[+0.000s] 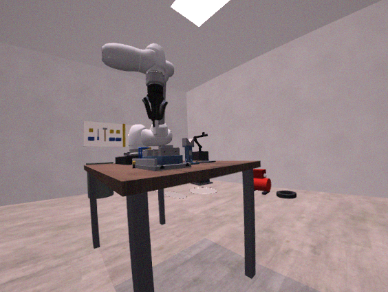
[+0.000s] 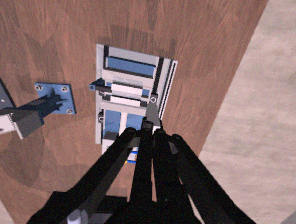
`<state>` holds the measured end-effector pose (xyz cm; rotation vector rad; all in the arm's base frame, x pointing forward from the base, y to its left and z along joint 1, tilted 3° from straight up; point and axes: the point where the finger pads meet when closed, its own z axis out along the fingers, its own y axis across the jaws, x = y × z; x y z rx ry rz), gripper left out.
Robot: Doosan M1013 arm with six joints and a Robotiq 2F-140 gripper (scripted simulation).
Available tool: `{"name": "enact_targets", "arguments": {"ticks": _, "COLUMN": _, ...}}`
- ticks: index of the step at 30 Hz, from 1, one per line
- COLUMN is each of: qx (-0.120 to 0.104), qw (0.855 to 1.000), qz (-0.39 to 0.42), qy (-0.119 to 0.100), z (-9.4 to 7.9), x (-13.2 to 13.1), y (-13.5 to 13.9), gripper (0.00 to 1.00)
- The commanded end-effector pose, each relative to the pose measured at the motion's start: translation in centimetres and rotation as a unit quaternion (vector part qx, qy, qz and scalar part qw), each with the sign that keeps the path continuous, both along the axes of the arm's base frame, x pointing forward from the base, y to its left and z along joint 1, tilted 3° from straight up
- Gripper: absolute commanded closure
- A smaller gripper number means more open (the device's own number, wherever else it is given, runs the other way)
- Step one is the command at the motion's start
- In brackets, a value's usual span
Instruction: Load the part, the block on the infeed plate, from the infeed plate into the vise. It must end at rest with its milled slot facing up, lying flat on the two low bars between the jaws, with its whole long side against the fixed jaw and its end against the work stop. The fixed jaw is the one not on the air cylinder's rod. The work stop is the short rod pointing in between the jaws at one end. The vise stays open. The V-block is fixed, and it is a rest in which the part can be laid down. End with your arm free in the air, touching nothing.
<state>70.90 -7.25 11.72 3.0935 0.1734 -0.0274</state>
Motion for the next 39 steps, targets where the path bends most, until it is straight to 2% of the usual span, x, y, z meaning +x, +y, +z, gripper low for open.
{"name": "enact_targets", "arguments": {"ticks": 1, "qx": 0.000, "qw": 1.000, "qz": -0.002, "qy": -0.001, "z": 0.4, "x": 0.0, "y": 0.3, "gripper": 1.00}}
{"name": "enact_targets", "arguments": {"ticks": 20, "qx": 0.000, "qw": 1.000, "qz": -0.002, "qy": -0.001, "z": -0.7, "x": -0.1, "y": 0.3, "gripper": 1.00}}
{"name": "enact_targets", "arguments": {"ticks": 39, "qx": 0.000, "qw": 1.000, "qz": -0.002, "qy": -0.001, "z": -3.3, "x": -0.1, "y": 0.2, "gripper": 1.00}}
